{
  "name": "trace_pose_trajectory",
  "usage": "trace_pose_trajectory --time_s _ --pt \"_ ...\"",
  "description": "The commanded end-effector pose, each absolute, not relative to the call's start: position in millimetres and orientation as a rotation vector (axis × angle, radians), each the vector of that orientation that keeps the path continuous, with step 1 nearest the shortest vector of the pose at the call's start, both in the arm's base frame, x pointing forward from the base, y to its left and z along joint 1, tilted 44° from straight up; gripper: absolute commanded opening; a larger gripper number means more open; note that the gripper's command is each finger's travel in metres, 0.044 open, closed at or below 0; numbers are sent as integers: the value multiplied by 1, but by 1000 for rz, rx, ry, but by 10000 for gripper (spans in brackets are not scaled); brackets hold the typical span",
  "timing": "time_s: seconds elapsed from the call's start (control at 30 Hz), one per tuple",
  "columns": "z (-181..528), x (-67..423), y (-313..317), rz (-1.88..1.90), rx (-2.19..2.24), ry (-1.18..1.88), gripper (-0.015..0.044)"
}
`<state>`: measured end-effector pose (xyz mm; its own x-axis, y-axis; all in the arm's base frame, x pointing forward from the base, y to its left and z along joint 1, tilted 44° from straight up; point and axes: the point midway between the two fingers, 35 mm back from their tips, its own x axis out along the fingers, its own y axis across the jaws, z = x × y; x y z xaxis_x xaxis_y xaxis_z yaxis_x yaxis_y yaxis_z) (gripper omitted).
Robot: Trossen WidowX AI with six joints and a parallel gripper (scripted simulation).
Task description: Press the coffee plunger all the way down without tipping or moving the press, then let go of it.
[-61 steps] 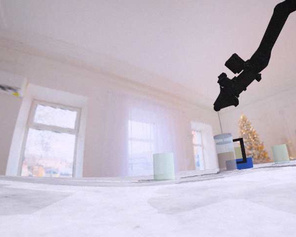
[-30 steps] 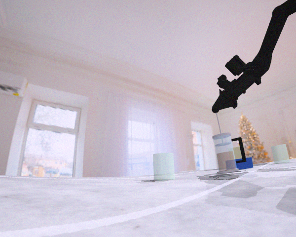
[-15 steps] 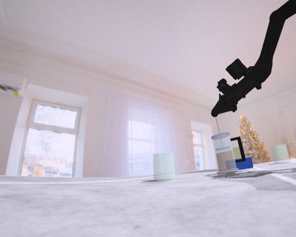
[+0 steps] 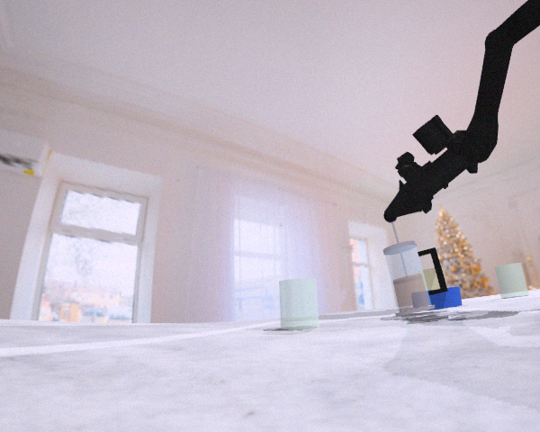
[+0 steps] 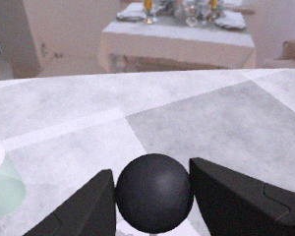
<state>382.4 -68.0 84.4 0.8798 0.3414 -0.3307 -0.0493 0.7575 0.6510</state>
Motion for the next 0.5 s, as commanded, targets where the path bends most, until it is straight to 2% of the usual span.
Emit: trace_pose_trajectory --time_s 0.0,0.47 --pt "58 374 -45 245 726 534 123" --pt "52 384 -38 246 728 531 123"
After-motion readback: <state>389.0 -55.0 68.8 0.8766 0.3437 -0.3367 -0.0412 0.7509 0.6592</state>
